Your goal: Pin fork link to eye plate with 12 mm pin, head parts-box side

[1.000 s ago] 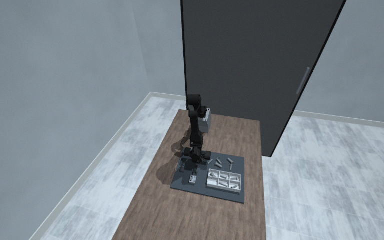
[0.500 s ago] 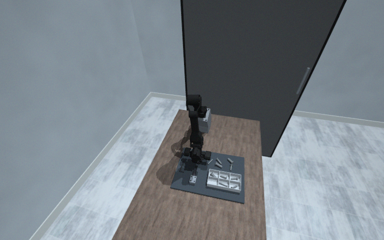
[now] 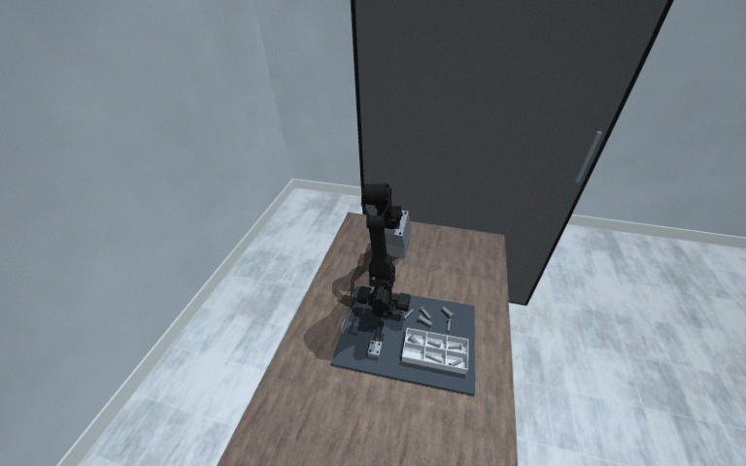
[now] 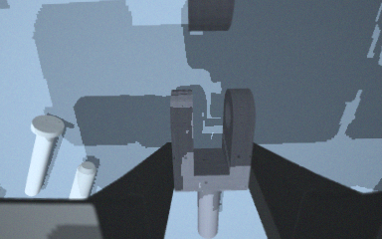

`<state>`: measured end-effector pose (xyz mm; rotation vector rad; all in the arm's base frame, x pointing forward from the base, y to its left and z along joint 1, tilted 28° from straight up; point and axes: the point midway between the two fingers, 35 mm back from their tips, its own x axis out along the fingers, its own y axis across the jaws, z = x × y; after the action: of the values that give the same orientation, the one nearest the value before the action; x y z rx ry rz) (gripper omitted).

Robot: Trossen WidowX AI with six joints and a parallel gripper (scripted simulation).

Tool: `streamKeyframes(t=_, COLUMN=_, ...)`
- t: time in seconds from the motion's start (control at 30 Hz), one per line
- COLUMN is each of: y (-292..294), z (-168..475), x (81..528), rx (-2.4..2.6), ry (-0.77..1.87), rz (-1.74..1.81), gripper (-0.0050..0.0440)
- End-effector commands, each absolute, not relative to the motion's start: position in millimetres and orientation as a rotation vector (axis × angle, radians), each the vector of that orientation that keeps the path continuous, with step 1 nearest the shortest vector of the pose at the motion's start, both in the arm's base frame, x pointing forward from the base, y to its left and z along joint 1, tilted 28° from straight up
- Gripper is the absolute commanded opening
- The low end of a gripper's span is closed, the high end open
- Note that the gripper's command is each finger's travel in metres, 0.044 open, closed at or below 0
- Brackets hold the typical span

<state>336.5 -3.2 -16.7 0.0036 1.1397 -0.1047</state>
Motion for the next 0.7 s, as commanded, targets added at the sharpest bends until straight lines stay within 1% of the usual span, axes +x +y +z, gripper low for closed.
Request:
streamKeyframes(t=0.0, y=-1, z=-10, x=354, rx=0.010, ry=1.086, rz=-0.099, gripper=0.0123)
streamKeyframes(t=0.67, y=-3, z=-15, x=341, rx=0.010, ry=1.086, rz=-0.099, gripper=0.0123)
